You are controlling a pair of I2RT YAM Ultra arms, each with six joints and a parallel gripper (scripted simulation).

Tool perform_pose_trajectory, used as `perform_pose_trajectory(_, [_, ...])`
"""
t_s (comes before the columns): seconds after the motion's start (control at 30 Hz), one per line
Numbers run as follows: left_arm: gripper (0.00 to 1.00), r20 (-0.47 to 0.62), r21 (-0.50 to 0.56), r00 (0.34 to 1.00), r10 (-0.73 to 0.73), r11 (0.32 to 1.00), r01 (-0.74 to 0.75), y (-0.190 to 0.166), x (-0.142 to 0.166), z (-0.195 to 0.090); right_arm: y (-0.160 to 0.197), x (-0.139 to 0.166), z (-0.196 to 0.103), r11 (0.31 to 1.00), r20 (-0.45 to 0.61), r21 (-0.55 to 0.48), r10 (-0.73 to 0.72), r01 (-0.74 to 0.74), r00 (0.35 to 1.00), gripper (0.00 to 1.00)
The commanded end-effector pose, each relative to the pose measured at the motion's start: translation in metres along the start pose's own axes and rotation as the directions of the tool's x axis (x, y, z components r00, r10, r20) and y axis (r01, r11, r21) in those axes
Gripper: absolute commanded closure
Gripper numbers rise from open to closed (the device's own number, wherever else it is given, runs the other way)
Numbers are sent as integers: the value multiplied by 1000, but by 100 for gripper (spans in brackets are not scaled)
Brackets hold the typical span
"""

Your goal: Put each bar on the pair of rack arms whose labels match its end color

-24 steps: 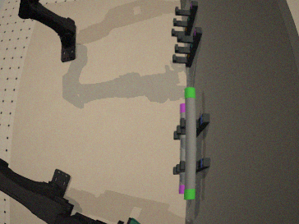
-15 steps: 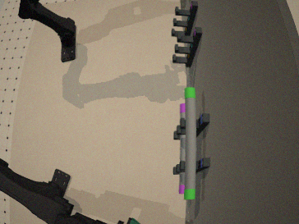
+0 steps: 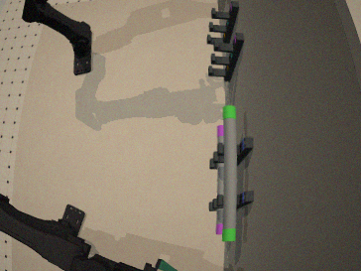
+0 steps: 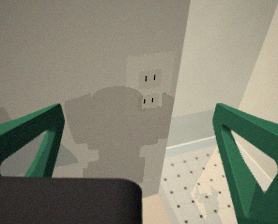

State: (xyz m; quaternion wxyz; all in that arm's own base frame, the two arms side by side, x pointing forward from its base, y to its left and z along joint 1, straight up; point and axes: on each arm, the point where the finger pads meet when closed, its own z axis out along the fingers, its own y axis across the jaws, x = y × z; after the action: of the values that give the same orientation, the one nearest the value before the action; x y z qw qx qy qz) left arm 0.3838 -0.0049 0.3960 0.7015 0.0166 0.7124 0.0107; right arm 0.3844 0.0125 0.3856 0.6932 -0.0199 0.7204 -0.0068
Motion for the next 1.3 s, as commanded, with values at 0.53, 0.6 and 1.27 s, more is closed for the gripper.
perform_pose_trajectory(0.53, [0,28,9,973,231,973,-231,-26,21,-7,41,11,-18,973,74,-13,-229,231,971,0])
perform_pose_trajectory(0.6, [0,31,11,966,256,967,-256,-29,23,-7,46,13,-20,967,79,-16,-254,256,964,0])
perform_pose_trajectory(1.27, [0,57,19,877,477,878,-479,-56,45,-12,90,35,-33,877,126,-30,-472,479,873,0])
